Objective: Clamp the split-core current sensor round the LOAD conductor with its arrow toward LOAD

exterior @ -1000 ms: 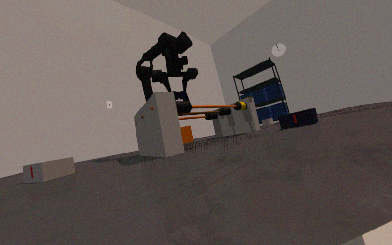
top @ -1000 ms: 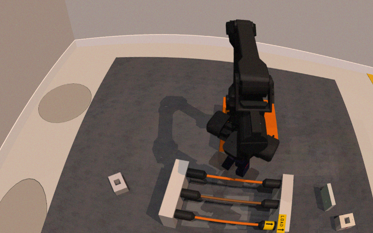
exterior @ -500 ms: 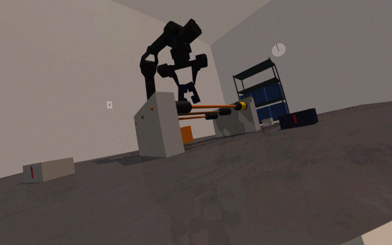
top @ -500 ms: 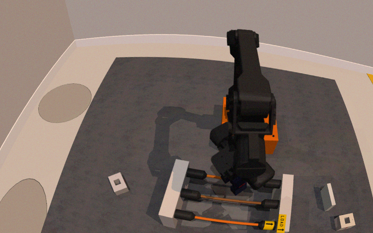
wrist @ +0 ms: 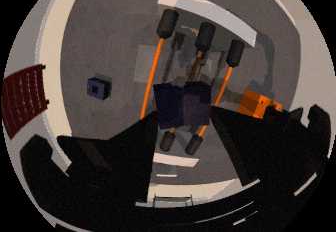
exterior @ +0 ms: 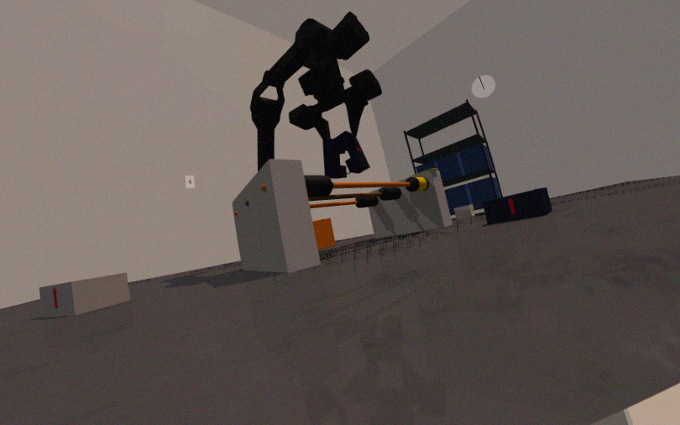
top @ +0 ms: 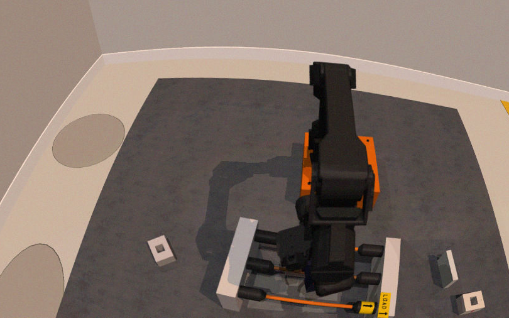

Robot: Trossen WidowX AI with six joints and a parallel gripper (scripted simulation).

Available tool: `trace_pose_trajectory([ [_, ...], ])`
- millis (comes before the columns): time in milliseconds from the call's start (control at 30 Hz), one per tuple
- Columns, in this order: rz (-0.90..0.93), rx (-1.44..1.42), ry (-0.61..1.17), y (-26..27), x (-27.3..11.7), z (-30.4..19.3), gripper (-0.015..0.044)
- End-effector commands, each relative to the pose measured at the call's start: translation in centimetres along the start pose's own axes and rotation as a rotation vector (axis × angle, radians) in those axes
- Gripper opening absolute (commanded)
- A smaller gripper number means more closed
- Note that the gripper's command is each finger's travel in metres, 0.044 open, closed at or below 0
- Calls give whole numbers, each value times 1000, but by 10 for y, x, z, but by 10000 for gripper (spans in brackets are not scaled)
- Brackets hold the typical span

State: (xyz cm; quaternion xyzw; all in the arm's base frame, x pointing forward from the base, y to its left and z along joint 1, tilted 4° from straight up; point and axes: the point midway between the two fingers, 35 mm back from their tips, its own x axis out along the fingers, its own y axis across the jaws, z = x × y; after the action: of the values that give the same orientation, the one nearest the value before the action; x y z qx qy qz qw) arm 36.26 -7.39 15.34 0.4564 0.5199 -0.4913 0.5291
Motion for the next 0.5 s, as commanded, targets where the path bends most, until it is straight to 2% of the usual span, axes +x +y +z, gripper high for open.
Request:
trace_pose_trajectory([
  [0, 1, 106, -5, 13, 3, 7, 0],
  [333, 5, 372, -6, 43, 17, 22, 0],
  [467, 5, 390, -6, 46, 18, 23, 0],
])
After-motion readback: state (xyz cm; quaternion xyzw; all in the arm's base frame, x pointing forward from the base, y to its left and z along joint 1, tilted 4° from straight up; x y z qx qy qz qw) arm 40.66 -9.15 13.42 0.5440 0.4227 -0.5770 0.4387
